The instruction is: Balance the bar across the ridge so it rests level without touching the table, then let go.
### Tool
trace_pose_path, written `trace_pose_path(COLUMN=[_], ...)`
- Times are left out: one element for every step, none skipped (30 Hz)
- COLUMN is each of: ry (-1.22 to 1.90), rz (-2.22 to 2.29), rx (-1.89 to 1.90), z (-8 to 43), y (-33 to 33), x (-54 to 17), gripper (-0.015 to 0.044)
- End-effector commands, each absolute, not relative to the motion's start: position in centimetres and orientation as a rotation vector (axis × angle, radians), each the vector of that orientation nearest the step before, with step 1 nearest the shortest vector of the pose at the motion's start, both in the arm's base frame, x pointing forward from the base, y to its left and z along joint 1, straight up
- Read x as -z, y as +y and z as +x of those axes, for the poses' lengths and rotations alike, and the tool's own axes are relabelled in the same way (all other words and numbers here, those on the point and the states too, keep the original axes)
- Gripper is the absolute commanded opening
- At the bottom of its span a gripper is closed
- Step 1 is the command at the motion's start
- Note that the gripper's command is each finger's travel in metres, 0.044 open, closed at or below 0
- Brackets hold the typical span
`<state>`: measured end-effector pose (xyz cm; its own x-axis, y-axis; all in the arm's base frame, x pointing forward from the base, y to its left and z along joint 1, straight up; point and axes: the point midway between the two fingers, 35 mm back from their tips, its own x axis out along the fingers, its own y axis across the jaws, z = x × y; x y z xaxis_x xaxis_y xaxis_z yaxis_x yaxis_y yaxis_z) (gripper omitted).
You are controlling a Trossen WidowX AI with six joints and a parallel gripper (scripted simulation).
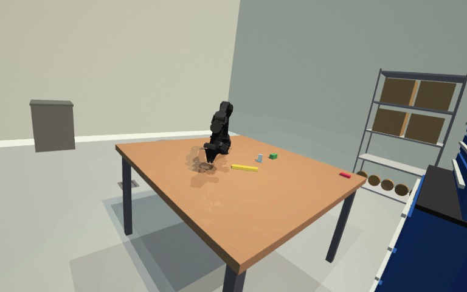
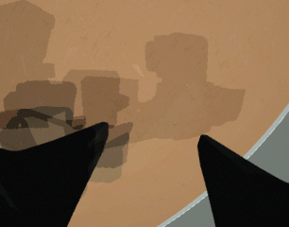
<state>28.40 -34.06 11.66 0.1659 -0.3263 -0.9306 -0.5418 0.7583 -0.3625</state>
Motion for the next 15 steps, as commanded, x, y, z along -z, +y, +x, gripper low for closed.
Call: trace_pose_path(ry=[1.427,1.425,1.424,1.422,1.421,1.420,1.419,1.419,1.418,1.418,1.418,1.418,1.419,1.419,1.420], rz=[-0.732,-0.729,-0.725,-0.722,-0.718,-0.715,-0.712,-0.708,-0.705,-0.702,-0.698,-0.695,-0.692,-0.689,-0.685], rx=[-0.239,-0.253,-0.266,-0.279,-0.292,-0.306,-0.319,-0.332,-0.345,-0.358,-0.371,-0.384,-0.397,-0.410,-0.423], z=[29.4,29.6,29.8,30.0,30.2,30.3,30.5,30.6,30.7,30.8,30.9,31.0,31.0,31.0,31.1], y=[-30.7,-30.0,-29.3,-28.5,-27.8,-27.1,-26.4,-25.7,-25.0,-24.3,-23.5,-22.8,-22.1,-21.4,-20.7], x=[-11.4,-11.4,-11.4,-11.4,-11.5,-11.5,-11.5,-11.5,-11.5,-11.5,-11.5,-11.5,-11.5,-11.5,-11.5], gripper=[0.0315,0.0315,0.0315,0.0315,0.0315,0.0315,0.0315,0.0315,0.0315,0.0315,0.0315,0.0315,0.0315,0.0315,0.0315])
